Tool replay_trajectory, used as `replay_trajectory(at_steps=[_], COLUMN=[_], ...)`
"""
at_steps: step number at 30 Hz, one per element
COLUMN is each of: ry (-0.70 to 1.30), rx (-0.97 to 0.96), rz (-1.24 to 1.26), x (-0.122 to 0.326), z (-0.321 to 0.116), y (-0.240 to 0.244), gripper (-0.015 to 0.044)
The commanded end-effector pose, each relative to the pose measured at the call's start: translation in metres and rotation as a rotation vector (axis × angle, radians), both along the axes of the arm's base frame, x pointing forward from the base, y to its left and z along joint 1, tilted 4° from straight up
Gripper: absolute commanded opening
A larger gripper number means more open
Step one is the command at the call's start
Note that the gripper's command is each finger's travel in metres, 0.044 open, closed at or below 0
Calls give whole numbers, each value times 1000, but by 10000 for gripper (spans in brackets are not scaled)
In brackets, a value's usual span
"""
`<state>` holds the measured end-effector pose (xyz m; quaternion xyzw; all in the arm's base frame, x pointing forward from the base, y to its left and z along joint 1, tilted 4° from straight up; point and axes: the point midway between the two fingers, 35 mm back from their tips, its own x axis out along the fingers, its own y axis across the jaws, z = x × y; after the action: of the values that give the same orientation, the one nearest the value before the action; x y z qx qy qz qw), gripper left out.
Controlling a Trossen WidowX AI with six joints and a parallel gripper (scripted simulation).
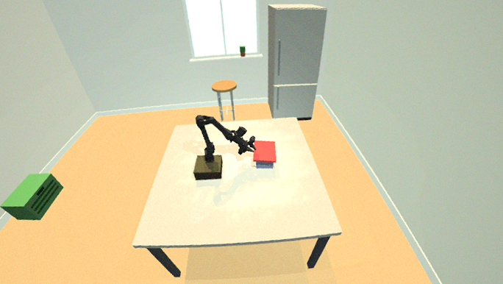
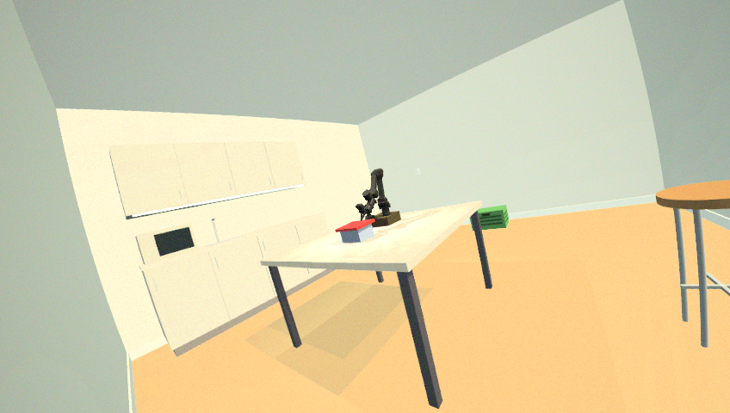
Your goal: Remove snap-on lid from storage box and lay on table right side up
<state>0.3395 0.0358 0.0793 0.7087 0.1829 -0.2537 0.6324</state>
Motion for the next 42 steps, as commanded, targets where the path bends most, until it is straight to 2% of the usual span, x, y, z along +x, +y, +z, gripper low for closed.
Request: replay_trajectory(at_steps=[1,42], ry=[-5,-2], rx=[-1,0], rz=[1,0], x=[0,2], z=[3,5], y=[0,0], gripper=[0,0])
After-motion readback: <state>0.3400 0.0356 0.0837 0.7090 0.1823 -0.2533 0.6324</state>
